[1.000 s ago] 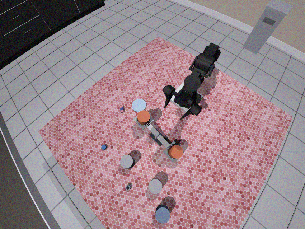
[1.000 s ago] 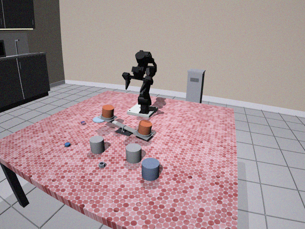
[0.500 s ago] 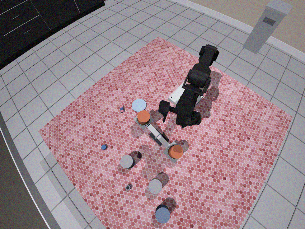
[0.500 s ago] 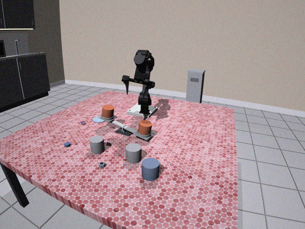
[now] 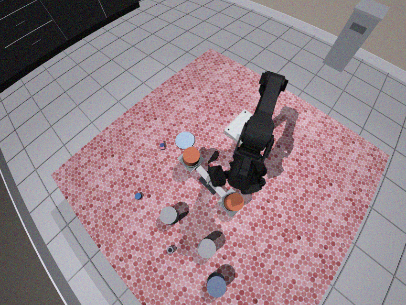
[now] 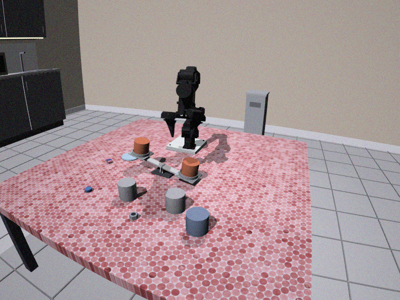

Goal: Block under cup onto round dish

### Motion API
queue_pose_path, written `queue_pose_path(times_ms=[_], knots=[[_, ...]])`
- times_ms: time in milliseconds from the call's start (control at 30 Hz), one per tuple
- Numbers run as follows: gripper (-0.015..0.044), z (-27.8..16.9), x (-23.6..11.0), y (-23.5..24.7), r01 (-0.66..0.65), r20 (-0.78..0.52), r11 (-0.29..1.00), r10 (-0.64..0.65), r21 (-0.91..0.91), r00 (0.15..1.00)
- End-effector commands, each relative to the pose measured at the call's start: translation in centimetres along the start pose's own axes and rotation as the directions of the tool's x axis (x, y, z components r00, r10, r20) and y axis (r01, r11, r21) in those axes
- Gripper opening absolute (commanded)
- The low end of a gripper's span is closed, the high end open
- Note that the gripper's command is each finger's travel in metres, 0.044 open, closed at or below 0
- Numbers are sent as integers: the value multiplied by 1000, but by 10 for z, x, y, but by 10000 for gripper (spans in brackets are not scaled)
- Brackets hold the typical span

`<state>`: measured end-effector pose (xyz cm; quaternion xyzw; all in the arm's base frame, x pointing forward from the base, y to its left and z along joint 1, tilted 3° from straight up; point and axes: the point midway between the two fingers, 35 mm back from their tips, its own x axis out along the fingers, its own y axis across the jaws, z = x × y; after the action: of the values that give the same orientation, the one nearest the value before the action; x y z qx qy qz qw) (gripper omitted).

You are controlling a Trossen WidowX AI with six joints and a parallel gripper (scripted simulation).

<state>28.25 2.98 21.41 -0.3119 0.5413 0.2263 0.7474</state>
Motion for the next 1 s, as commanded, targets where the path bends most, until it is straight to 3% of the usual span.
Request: queue_pose_path(times_ms=[0, 433, 967], knots=[[440, 12, 13, 2, -55, -29, 992, 52, -110, 998], [440, 48, 62, 10, -239, -141, 861, 196, -448, 971], [440, 46, 83, 14, -241, -142, 859, 197, -452, 970]])
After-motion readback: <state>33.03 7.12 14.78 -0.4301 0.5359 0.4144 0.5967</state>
